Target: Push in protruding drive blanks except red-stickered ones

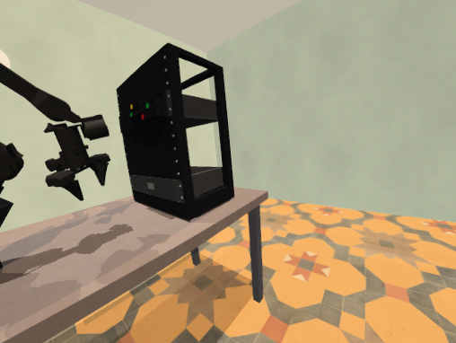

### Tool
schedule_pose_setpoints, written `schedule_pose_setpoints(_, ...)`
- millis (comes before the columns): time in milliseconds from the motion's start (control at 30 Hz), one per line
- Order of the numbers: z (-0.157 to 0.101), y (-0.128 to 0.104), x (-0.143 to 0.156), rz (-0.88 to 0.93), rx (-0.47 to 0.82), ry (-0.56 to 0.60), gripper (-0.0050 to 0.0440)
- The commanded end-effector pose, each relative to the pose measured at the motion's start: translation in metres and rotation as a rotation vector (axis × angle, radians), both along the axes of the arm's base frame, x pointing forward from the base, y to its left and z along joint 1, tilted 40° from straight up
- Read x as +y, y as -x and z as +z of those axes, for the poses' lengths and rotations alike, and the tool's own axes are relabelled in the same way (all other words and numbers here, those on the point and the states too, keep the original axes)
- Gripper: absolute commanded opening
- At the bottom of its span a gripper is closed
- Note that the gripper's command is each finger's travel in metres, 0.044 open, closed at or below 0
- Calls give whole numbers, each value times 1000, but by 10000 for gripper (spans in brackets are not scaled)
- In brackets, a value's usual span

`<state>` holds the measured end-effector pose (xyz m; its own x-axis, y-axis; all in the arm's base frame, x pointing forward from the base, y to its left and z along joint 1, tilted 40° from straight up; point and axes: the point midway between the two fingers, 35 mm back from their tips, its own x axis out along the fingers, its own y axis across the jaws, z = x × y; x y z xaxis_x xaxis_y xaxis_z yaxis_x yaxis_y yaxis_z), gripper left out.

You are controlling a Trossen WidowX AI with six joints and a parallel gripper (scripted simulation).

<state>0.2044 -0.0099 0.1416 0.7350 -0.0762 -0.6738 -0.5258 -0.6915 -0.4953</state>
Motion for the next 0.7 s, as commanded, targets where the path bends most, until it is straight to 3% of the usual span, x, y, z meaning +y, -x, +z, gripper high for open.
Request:
schedule_pose_setpoints(0, 11, -4, 3, -33, -66, -40, 440)
schedule_pose_setpoints(267, 20, -9, 9, -79, -134, -119, 440)
schedule_pose_setpoints(667, 42, -17, 23, -172, -286, -335, 440)
